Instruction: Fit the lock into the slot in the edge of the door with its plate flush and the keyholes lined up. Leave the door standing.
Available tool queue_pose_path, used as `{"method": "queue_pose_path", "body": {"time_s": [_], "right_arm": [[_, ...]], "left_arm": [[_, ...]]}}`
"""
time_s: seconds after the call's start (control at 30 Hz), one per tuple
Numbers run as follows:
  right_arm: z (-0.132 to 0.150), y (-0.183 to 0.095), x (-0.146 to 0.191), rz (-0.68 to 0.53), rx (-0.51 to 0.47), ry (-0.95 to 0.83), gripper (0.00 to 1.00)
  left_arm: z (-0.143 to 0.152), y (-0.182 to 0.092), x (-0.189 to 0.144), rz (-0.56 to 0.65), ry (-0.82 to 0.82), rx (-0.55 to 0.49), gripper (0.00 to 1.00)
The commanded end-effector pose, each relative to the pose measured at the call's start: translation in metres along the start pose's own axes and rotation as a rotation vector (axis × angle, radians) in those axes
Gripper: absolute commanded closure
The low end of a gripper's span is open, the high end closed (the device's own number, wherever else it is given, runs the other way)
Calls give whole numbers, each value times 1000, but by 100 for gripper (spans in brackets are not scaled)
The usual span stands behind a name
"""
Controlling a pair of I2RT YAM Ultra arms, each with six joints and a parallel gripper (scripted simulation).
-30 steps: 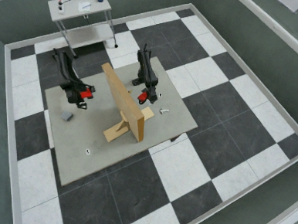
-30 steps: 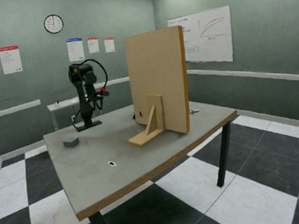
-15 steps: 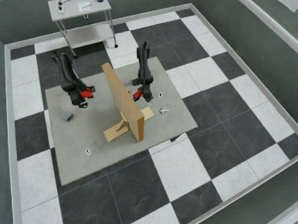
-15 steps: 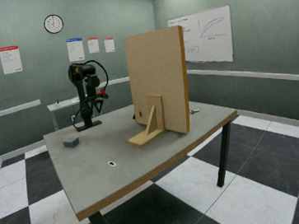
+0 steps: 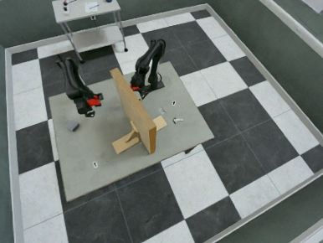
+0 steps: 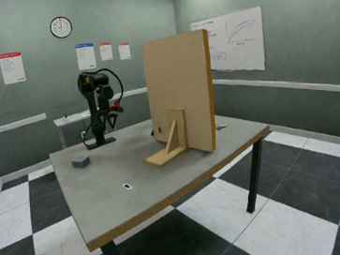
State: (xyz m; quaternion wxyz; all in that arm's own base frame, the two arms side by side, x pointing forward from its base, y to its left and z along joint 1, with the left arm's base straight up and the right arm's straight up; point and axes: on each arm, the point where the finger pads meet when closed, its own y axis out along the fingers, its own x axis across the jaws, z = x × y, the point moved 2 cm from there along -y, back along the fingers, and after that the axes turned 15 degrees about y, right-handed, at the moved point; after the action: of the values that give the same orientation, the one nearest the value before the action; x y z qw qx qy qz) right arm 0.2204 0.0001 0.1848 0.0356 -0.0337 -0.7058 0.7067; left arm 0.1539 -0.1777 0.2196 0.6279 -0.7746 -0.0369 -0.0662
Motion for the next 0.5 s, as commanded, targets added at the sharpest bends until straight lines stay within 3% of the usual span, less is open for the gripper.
{"method": "queue_pose_path", "body": {"time_s": [0.0,0.2,0.47], "right_arm": [[-1,-7,0,11,-2,-5,0],[-1,-7,0,11,-2,-5,0],[-1,-7,0,11,-2,-5,0]], "left_arm": [[-17,-11,-24,-68,-161,-103,0],[-27,-16,-66,-28,-172,-197,0],[-31,-23,-66,-34,-174,-220,0]]}}
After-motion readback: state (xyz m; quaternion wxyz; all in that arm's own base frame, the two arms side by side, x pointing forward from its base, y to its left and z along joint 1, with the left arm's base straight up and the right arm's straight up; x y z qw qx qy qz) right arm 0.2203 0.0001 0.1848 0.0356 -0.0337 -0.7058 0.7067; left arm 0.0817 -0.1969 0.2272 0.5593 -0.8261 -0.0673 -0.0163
